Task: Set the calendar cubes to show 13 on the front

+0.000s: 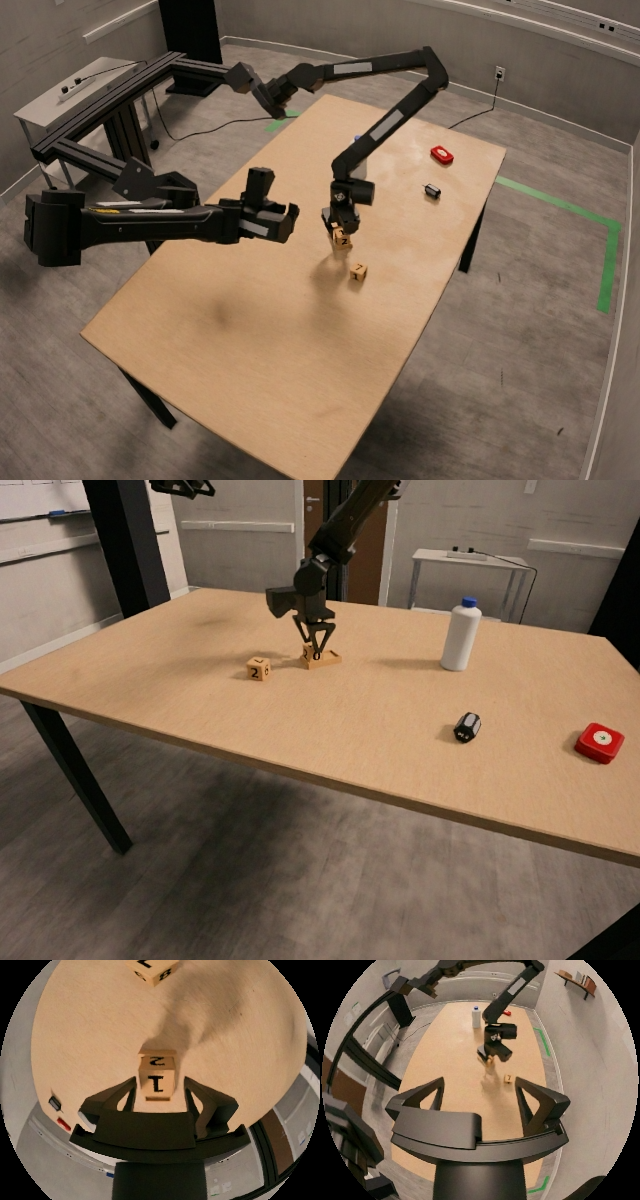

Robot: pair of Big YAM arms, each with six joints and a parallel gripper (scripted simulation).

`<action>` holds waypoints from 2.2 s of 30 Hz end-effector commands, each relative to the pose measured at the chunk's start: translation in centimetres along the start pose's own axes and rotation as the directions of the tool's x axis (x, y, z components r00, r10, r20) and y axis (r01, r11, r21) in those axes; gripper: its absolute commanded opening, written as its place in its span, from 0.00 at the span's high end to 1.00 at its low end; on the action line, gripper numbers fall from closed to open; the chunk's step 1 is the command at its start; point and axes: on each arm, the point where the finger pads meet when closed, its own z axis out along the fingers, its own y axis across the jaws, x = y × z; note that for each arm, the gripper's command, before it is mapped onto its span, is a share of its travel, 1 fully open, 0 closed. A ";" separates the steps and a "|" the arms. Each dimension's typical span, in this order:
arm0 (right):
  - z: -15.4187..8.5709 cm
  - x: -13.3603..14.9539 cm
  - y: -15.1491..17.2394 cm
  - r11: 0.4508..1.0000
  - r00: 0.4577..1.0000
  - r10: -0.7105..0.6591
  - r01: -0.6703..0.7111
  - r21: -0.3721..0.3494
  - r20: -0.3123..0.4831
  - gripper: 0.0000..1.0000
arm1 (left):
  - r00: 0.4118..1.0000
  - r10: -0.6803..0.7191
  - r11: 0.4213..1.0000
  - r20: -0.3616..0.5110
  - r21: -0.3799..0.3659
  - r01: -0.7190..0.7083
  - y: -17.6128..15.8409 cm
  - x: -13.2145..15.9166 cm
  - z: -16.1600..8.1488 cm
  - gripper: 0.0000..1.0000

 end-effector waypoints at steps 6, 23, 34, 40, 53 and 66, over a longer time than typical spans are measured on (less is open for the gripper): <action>-0.1 0.0 -0.5 1.000 1.000 0.007 -0.007 0.001 -0.002 0.00 | 1.000 0.011 1.000 -0.021 0.009 -0.011 -0.6 1.2 1.5 0.36; -0.1 0.0 -0.5 1.000 1.000 0.007 -0.007 0.001 -0.002 0.00 | 1.000 0.006 1.000 -0.006 0.005 -0.006 -0.4 0.3 1.0 0.50; -0.1 0.0 -0.5 1.000 1.000 0.007 -0.007 0.001 -0.002 0.00 | 1.000 0.010 1.000 -0.014 0.008 -0.010 -0.3 0.6 1.2 0.63; -0.1 0.0 -0.5 1.000 1.000 0.007 -0.007 0.001 -0.002 0.00 | 1.000 0.006 1.000 -0.006 0.005 -0.006 -0.2 0.2 1.0 1.00; -0.1 0.0 -0.5 1.000 1.000 0.007 -0.007 0.001 -0.002 0.00 | 1.000 0.010 1.000 0.001 0.010 -0.010 -0.5 0.1 -4.6 0.65; 3.8 -1.0 -5.0 0.990 0.996 0.086 -0.086 0.114 -0.003 0.00 | 0.999 0.018 1.000 0.049 -0.007 -0.017 9.5 -2.1 -1.7 0.65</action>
